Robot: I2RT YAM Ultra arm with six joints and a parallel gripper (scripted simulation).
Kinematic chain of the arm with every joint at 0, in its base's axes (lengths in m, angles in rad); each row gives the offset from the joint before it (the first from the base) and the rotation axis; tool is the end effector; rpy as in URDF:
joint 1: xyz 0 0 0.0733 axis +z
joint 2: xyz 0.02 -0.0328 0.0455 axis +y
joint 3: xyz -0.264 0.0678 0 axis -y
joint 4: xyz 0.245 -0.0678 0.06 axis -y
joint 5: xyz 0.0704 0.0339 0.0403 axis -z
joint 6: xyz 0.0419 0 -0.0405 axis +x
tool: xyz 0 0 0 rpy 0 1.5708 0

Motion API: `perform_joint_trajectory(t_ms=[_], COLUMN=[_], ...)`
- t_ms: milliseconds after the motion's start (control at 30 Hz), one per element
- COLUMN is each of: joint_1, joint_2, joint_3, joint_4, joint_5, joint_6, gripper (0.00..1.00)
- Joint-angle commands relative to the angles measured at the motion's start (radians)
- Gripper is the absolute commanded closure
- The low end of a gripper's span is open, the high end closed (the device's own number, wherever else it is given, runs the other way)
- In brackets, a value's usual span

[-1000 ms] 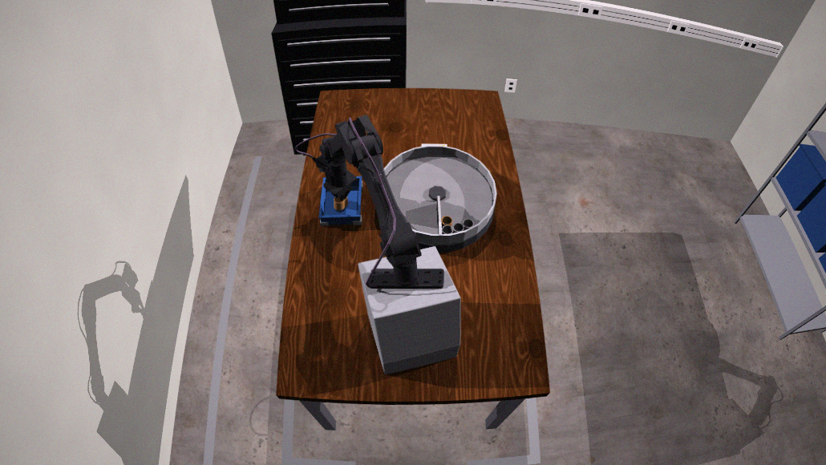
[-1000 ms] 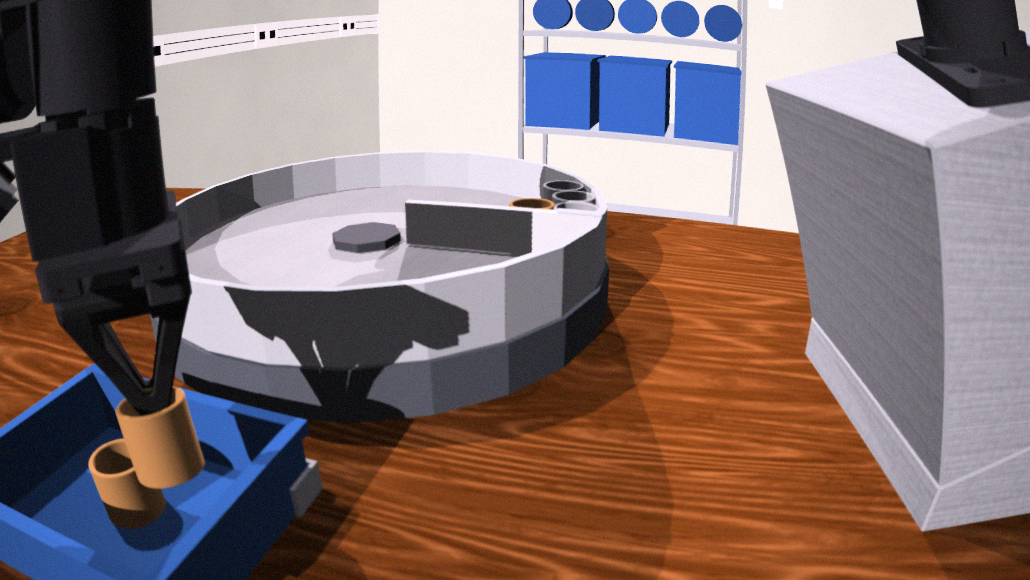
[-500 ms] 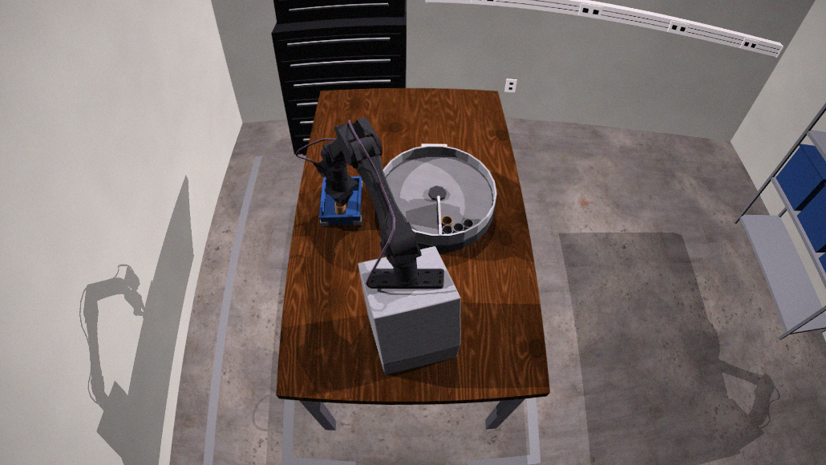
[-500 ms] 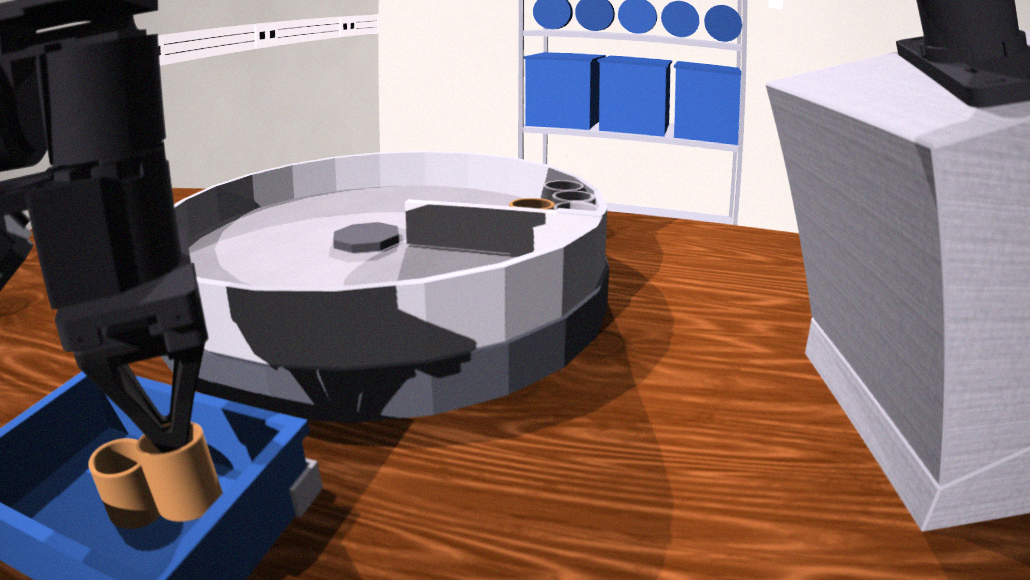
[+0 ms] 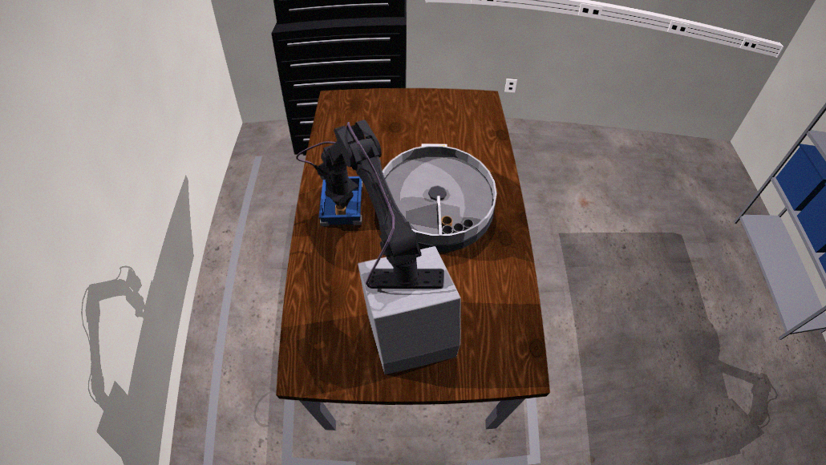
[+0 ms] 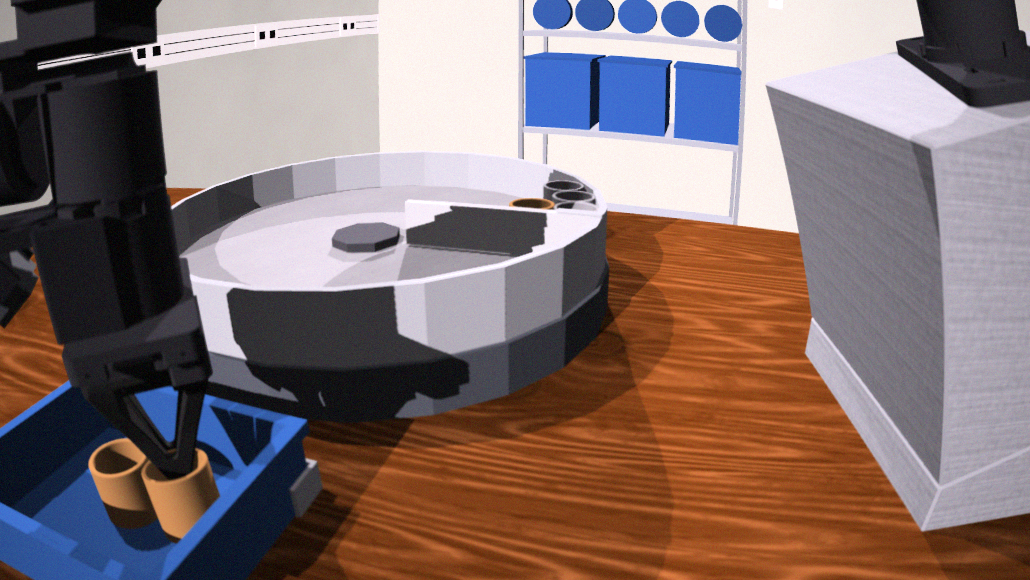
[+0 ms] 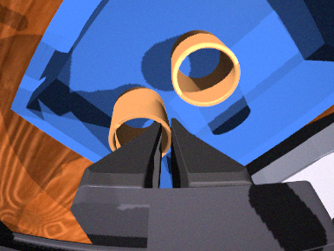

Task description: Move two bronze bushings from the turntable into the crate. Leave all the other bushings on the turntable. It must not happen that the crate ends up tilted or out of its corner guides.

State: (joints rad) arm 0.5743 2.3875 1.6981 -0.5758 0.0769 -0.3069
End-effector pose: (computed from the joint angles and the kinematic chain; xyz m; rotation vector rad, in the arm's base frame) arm 0.3984 0.2553 0.0830 -1.1910 2.5653 -0.0498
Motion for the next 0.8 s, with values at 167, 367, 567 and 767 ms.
perform_joint_trajectory(t_ms=[167,367,567,767], joint_1=[-0.004,-0.004,-0.004,-0.004], joint_2=[-0.012,-0.012,-0.012,-0.012], joint_3=[0.037,0.037,0.037,0.037], joint_4=[0.004,0.004,0.004,0.004], joint_5=[-0.010,-0.010,-0.010,-0.010], joint_6=[-0.012,-0.012,-0.012,-0.012], gripper=[1.00,1.00,1.00,1.00])
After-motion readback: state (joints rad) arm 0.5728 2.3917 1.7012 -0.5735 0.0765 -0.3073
